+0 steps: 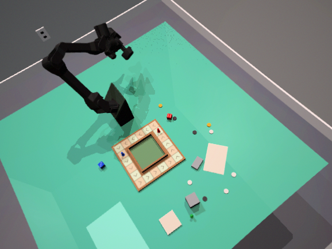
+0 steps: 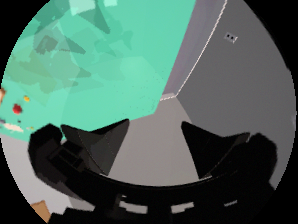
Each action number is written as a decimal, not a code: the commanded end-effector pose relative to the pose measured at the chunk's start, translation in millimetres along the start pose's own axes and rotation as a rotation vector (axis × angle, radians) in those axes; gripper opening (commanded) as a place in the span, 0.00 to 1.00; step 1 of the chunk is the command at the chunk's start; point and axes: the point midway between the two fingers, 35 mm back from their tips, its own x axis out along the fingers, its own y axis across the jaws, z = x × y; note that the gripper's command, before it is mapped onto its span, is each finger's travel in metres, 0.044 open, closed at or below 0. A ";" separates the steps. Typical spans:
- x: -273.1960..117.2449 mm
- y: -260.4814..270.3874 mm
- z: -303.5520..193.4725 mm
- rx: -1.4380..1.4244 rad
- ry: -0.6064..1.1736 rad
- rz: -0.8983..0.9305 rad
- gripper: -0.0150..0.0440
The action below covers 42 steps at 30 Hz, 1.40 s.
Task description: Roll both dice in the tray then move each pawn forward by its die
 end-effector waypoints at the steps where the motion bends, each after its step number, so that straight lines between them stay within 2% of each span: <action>1: -0.3 2.1 -2.1 0.016 0.003 0.002 0.89; 5: -5.7 38.5 -38.0 0.321 0.063 0.062 0.72; 10: -16.4 92.4 -79.7 0.765 0.162 0.156 0.72; 14: -33.4 157.2 -108.3 1.245 0.281 0.247 0.72; 21: -64.2 256.5 -120.8 1.948 0.495 0.376 0.72; 32: -112.8 385.9 -82.4 2.873 0.925 0.595 0.72; 42: -150.3 463.1 -2.3 3.469 1.528 0.910 0.72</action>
